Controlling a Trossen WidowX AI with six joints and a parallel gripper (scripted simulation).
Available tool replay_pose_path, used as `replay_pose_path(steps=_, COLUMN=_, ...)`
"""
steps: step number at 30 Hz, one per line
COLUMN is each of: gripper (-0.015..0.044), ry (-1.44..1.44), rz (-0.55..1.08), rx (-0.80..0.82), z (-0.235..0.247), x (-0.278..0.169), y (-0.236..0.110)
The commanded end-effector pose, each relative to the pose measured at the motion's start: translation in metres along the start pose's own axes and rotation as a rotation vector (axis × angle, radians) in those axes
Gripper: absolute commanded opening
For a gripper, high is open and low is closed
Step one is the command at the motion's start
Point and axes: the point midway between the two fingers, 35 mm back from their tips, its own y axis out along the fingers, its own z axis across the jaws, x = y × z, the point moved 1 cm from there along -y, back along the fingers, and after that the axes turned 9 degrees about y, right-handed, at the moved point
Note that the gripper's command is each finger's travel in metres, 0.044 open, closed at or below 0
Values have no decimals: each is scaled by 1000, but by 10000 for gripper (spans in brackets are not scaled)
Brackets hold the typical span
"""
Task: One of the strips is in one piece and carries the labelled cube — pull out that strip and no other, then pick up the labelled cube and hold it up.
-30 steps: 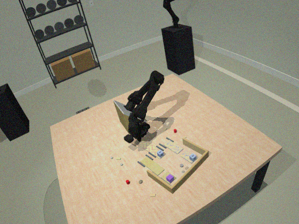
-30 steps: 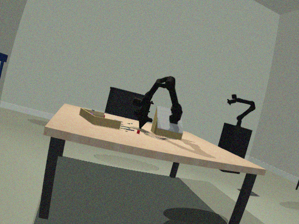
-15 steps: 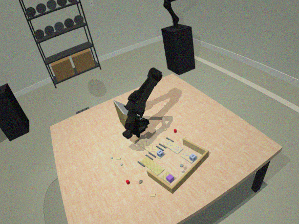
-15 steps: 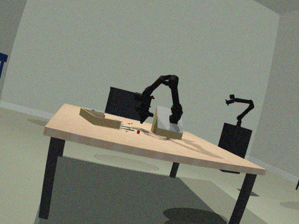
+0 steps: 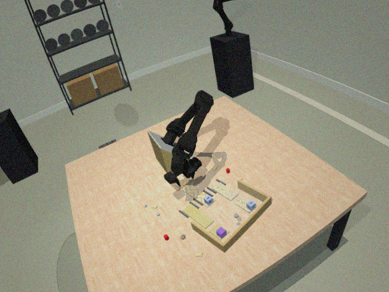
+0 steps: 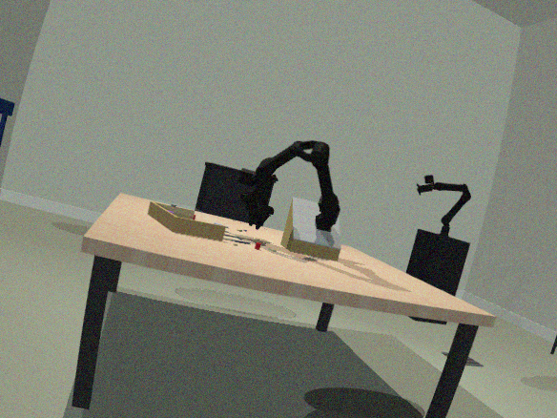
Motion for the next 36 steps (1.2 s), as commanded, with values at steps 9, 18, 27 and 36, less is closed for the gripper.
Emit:
replay_pose_path(steps=9, gripper=440, ry=1, rz=-5, rx=5, z=13, x=40, y=-5)
replay_pose_path(steps=18, gripper=440, ry=0, rz=-6, rx=5, z=20, x=70, y=-9)
replay_pose_path(steps=27, gripper=440, ry=-1, rz=-7, rx=5, z=28, x=100, y=-13)
replay_pose_path(steps=36, gripper=440, ry=-3, rz=-8, rx=6, z=37, x=130, y=-18)
